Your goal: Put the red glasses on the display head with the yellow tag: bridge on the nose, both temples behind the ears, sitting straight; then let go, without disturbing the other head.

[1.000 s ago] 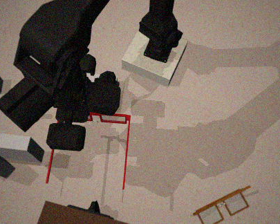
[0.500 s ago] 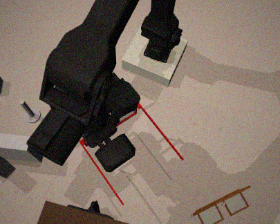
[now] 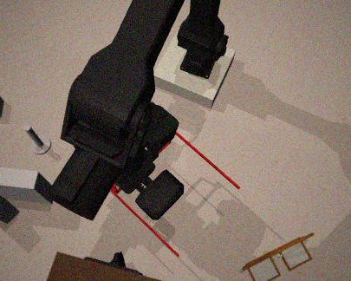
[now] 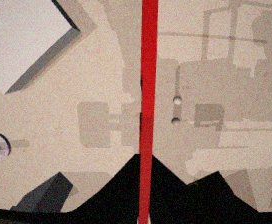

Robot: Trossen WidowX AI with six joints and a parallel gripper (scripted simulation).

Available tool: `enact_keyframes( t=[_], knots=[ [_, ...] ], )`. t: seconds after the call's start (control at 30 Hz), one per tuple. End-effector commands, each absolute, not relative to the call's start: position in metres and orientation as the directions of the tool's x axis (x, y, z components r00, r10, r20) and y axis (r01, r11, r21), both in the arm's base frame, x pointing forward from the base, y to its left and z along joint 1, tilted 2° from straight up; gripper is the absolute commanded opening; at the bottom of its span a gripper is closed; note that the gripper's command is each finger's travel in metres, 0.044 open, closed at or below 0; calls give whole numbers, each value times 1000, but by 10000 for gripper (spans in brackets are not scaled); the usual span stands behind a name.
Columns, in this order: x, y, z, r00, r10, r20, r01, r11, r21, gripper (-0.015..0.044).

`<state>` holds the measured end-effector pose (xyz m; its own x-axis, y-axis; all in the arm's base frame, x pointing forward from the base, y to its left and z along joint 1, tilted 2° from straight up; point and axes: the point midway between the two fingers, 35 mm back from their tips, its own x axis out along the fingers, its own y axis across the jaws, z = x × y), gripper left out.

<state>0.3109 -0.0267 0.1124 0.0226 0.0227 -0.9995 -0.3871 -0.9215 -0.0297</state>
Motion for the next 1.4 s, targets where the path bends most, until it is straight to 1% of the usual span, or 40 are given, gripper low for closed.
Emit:
enact_keyframes(
  t=[0.0, 1.37],
  knots=[
    [311, -26, 107, 20, 26, -999, -380, -924, -31, 0],
    [315, -25, 68, 20, 26, -999, -380, -924, -31, 0]
  ],
)
